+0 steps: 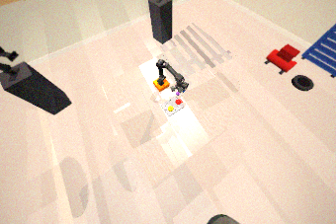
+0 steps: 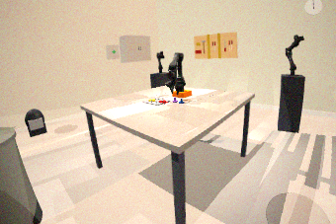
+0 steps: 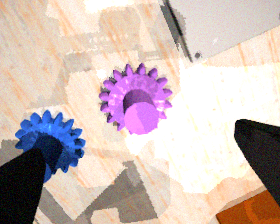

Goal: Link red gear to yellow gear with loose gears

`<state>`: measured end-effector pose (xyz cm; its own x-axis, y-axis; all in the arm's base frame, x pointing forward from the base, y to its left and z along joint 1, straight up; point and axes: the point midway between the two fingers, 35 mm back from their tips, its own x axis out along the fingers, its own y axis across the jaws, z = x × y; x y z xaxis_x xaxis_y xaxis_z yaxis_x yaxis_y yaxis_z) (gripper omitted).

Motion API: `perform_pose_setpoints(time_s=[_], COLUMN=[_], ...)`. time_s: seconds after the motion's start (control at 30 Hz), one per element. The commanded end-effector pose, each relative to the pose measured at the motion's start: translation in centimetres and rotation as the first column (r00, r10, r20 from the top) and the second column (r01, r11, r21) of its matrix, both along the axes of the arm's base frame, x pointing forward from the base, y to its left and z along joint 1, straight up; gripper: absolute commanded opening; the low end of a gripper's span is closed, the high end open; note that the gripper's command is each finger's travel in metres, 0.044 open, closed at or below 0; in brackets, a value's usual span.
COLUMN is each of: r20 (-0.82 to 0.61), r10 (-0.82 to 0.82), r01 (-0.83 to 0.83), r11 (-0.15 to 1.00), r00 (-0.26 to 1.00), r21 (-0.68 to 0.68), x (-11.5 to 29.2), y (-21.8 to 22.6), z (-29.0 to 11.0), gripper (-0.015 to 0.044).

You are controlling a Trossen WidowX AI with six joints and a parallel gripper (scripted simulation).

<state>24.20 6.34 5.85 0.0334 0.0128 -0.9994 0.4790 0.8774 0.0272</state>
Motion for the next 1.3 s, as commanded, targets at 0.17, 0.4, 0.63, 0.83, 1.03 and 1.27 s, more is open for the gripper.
perform_pose_setpoints(time_s=[0.17, 0.4, 0.63, 0.83, 1.03, 1.27], r20=[-0.009, -0.009, -0.009, -0.009, -0.009, -0.009], r10=[-0.009, -0.009, -0.009, -0.009, -0.009, -0.009], r01=[0.009, 0.009, 0.009, 0.009, 0.009, 0.009], r11=[1.0, 1.0, 1.0, 1.0, 1.0, 1.0], r00=[1.0, 1.0, 1.0, 1.0, 1.0, 1.0], r21=[-0.005, -0.005, -0.005, -0.005, -0.005, -0.005], x=[-0.1, -0.1, -0.1, -0.1, -0.1, -0.1], y=[-0.1, -0.1, -0.2, -0.2, -0.2, -0.2], z=[-1.5, -2.5, -3.6, -4.2, -4.2, -4.2], gripper=[0.044, 0.044, 0.044, 0.044, 0.0335, 0.0151])
